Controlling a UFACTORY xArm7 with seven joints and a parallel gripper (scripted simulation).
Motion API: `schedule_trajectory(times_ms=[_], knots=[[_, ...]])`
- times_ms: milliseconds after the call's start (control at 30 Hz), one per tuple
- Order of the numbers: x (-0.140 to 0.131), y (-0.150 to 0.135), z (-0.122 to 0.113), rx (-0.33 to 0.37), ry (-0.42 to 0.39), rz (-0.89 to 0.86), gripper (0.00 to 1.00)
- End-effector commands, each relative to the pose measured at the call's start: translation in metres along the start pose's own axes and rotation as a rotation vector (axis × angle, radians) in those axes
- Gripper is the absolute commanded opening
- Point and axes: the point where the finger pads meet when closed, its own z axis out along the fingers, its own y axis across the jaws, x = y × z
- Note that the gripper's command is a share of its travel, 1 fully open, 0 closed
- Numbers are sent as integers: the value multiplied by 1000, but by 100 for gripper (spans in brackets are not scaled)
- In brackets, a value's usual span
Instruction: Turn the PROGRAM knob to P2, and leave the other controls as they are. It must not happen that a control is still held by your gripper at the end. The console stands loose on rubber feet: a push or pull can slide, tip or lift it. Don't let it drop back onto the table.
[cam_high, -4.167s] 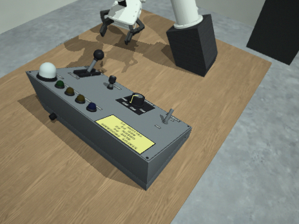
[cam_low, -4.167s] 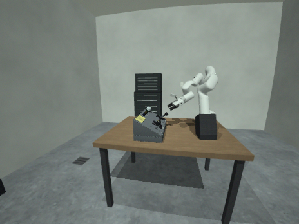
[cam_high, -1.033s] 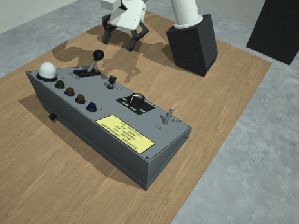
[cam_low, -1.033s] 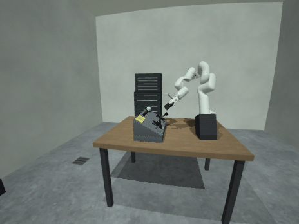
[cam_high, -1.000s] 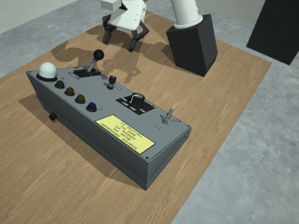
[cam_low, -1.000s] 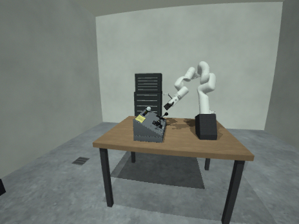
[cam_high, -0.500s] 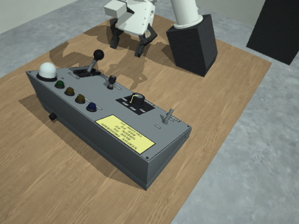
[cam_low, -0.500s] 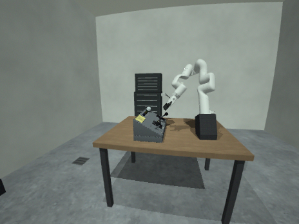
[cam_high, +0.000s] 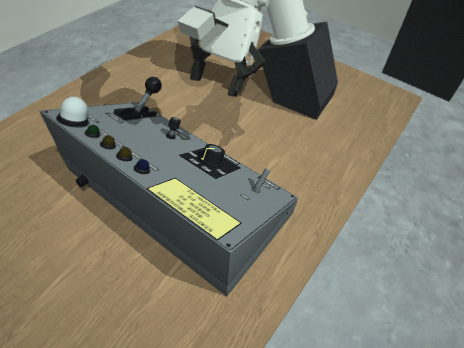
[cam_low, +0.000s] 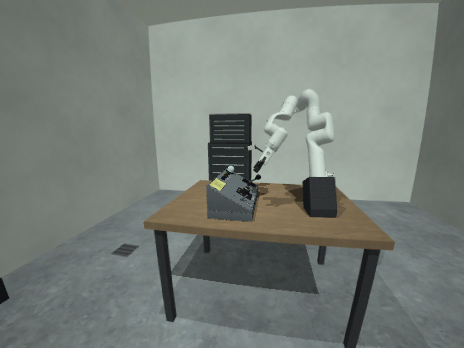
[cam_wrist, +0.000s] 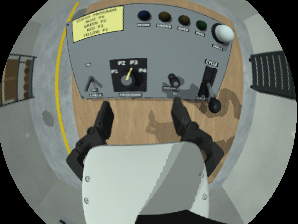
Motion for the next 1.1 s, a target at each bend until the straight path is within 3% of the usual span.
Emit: schedule_trajectory(times_ms=[0,367,767,800,1067], knots=[[-1,-16,-1,-23,-42,16,100],[-10,-43,-6,-46,-94,43,100],[-10,-45,-7,-48,-98,44,100],[-10,-45,-7,-48,-98,44,76],[-10,-45,-7,-48,-98,44,76]])
